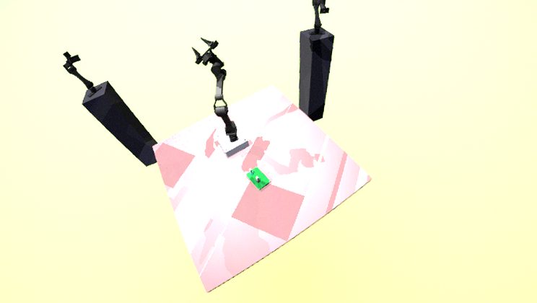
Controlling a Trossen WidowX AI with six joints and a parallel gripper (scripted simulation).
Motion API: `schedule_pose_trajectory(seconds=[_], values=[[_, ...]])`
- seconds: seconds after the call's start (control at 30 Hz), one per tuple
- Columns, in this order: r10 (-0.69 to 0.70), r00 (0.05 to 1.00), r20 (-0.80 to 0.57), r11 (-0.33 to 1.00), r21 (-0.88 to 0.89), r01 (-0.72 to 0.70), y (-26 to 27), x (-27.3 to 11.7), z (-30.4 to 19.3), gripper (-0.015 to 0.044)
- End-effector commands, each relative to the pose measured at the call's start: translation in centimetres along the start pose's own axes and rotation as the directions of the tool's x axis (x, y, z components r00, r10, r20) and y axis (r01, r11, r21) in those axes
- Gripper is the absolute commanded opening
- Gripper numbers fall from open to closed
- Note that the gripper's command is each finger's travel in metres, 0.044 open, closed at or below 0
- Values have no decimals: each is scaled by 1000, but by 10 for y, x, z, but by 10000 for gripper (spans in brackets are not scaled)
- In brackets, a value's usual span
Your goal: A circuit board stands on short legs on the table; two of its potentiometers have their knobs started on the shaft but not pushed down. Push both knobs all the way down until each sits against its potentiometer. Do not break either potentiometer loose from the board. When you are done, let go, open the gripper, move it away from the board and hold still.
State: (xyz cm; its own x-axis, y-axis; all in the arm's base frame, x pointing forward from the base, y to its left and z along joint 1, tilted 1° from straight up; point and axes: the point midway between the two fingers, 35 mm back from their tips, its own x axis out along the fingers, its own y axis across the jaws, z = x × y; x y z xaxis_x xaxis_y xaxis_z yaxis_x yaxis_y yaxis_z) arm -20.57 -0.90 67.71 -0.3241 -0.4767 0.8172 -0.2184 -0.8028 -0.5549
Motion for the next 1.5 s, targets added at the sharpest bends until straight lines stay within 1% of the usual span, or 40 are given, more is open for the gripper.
schedule_pose_trajectory(seconds=[0.0,0.07,0.23,0.47,0.7,1.0,1.3,1.47], values=[[-2,1000,-4,1000,-3,2,-1,0,-1,374],[-15,999,-32,999,-31,14,-7,-3,-7,321],[-68,985,-156,994,-99,53,-29,-19,-35,190],[-153,929,-337,979,-176,98,-63,-51,-76,6],[-265,827,-497,955,-252,154,-104,-95,-108,0],[-417,643,-642,903,-376,211,-157,-163,-129,0],[-565,447,-694,823,-515,241,-205,-230,-120,0],[-643,307,-702,766,-590,255,-230,-277,-110,0]])
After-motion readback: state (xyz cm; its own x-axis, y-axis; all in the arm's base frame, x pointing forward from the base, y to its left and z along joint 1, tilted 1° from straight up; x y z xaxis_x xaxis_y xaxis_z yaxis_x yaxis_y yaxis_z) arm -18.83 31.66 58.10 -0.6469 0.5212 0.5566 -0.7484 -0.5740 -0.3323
